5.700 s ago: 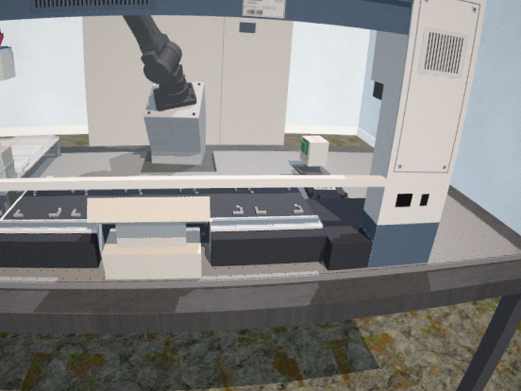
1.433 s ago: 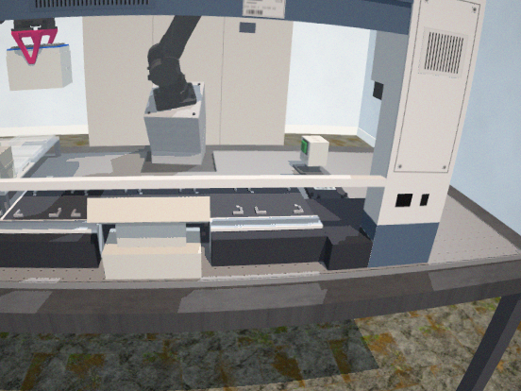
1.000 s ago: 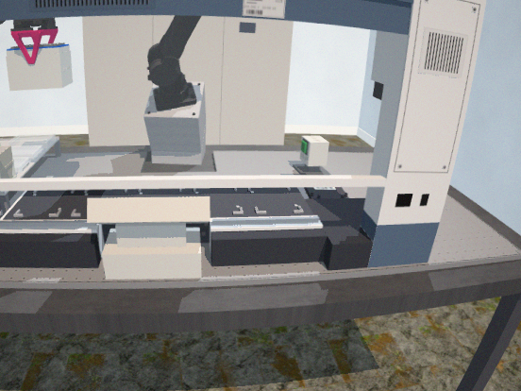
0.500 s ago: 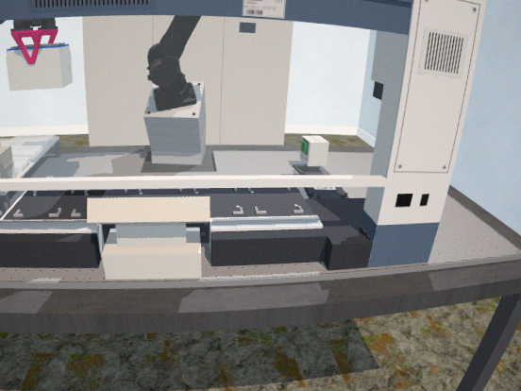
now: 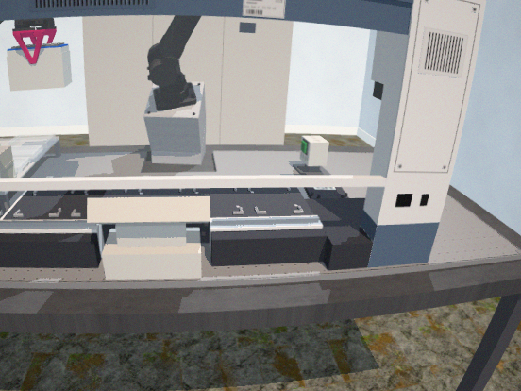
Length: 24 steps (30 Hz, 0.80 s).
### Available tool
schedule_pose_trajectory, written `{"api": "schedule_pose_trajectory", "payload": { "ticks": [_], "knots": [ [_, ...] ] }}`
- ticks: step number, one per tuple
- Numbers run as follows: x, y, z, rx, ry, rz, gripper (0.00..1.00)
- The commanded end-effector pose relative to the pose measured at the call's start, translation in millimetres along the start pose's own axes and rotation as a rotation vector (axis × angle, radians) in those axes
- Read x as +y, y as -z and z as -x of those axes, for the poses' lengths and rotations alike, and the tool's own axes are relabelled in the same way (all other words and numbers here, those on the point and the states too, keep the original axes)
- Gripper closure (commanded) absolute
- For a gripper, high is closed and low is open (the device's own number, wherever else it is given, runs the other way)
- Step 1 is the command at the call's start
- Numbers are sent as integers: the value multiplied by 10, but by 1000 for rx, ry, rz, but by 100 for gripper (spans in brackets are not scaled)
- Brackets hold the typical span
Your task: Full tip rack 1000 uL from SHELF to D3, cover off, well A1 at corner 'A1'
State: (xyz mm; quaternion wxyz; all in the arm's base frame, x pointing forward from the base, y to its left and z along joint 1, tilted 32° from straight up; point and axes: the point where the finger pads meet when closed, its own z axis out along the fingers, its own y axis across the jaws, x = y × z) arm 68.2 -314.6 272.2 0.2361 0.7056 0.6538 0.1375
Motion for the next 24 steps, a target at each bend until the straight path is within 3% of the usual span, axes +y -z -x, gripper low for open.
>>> {"api": "schedule_pose_trajectory", "payload": {
  "ticks": [1, 24],
  "knots": [
    [140, 298, 174, -89, 123, 1, 100],
    [142, 297, 173, -88, 543, -17, 100]
  ]
}}
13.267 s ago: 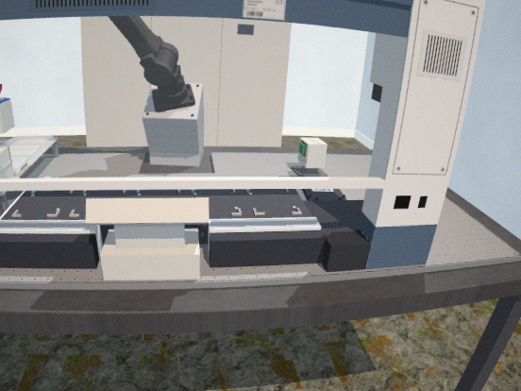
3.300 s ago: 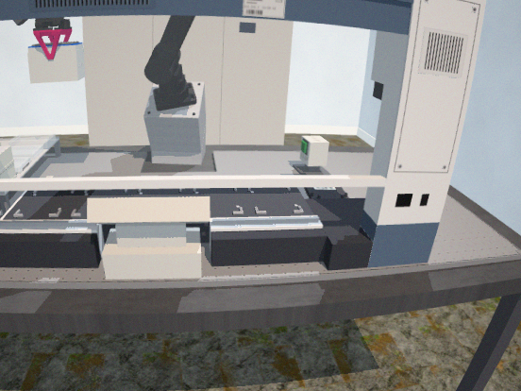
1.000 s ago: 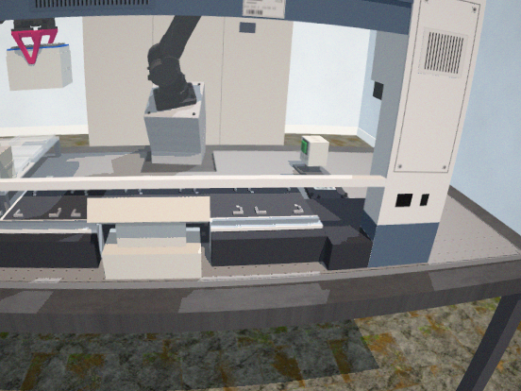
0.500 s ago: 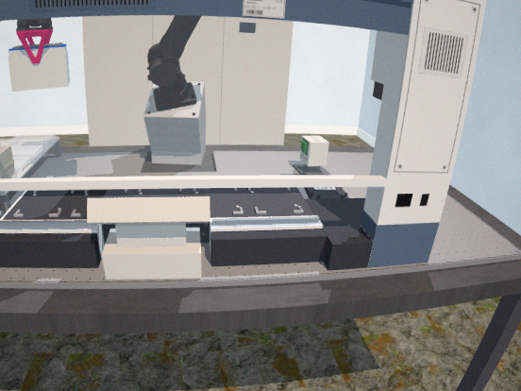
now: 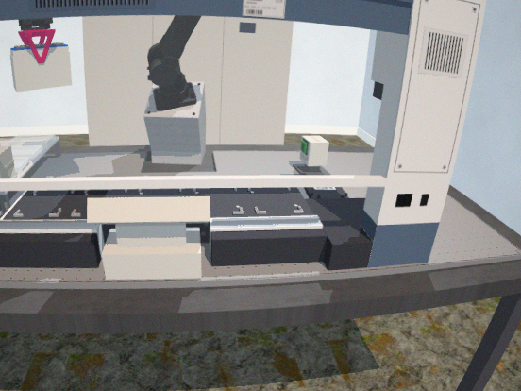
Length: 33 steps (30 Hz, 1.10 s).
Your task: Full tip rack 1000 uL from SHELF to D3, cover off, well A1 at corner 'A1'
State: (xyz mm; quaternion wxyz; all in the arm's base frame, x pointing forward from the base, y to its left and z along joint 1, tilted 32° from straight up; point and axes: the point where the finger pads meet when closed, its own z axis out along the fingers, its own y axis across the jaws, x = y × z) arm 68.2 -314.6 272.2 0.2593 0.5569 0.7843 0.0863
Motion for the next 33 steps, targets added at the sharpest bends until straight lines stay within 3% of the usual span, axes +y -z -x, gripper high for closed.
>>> {"api": "schedule_pose_trajectory", "payload": {
  "ticks": [1, 12, 33],
  "knots": [
    [61, 297, 215, -81, 151, -35, 100],
    [60, 296, 215, -78, 327, -42, 100],
    [62, 298, 214, -78, 327, -42, 100]
  ]
}}
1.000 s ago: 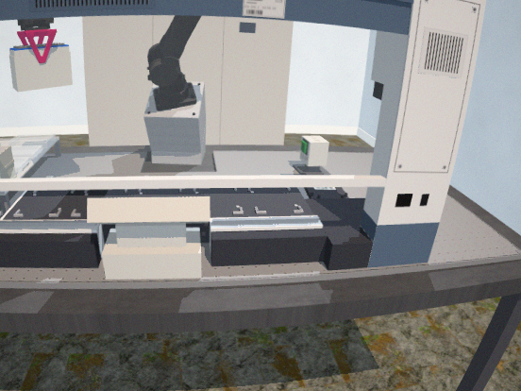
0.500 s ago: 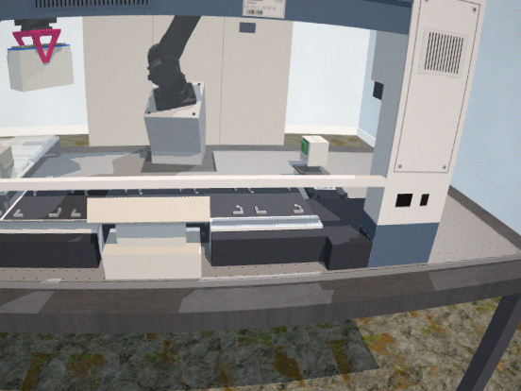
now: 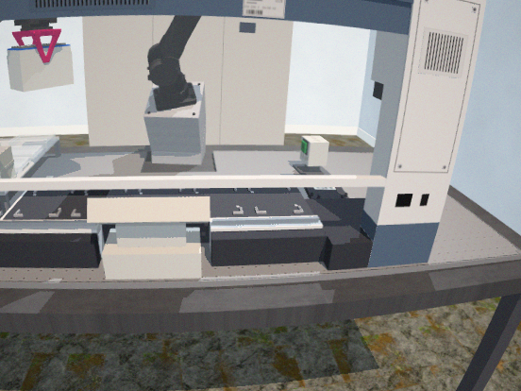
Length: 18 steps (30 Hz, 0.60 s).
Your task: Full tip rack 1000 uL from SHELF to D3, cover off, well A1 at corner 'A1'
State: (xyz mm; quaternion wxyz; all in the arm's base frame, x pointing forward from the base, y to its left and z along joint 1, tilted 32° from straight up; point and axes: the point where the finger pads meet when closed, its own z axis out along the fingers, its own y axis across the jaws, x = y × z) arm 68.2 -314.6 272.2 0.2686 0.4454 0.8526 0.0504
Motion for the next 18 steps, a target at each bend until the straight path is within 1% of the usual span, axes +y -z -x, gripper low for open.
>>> {"api": "schedule_pose_trajectory", "payload": {
  "ticks": [1, 13, 18],
  "knots": [
    [2, 298, 223, -71, 55, -52, 100],
    [2, 298, 223, -71, 55, -52, 100],
    [1, 296, 222, -68, 155, -55, 100]
  ]
}}
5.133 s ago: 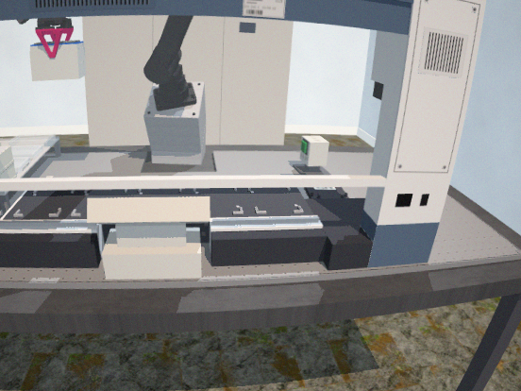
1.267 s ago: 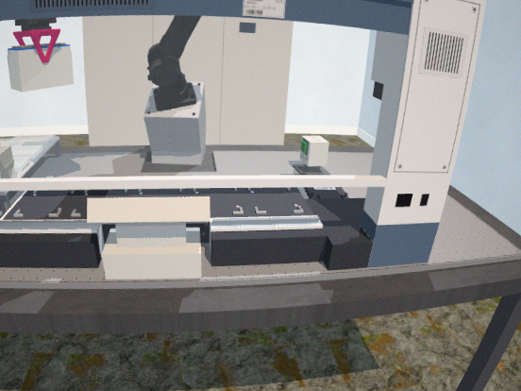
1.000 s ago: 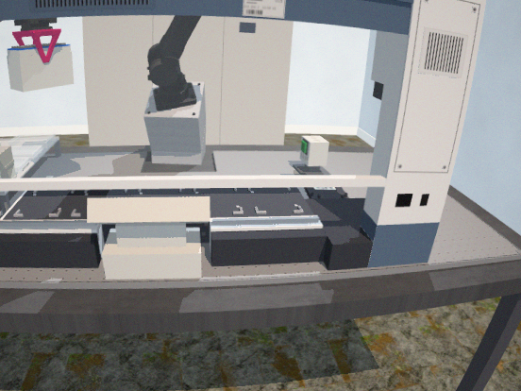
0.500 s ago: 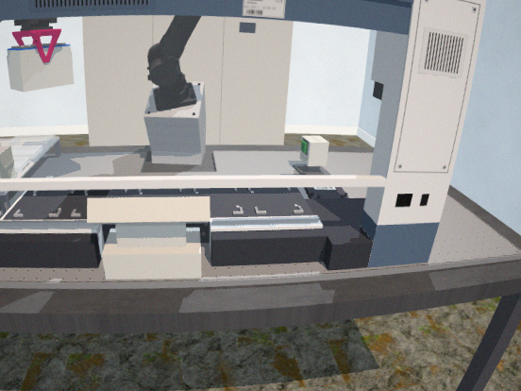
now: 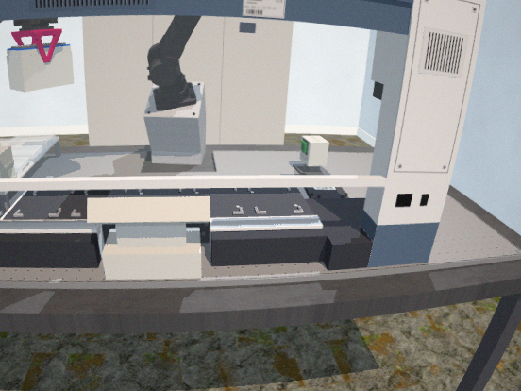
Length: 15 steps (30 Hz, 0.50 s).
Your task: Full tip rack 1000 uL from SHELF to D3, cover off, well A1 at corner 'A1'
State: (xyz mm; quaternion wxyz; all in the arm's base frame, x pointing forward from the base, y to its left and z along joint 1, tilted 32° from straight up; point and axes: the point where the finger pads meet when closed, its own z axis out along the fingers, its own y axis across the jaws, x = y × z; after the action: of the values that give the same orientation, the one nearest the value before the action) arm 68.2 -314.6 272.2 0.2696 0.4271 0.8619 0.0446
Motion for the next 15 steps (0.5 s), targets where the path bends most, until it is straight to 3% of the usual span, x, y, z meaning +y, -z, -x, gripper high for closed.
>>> {"api": "schedule_pose_trajectory", "payload": {
  "ticks": [1, 15],
  "knots": [
    [-8, 296, 223, -67, 132, -57, 100],
    [-7, 294, 222, -59, 372, -64, 100]
  ]
}}
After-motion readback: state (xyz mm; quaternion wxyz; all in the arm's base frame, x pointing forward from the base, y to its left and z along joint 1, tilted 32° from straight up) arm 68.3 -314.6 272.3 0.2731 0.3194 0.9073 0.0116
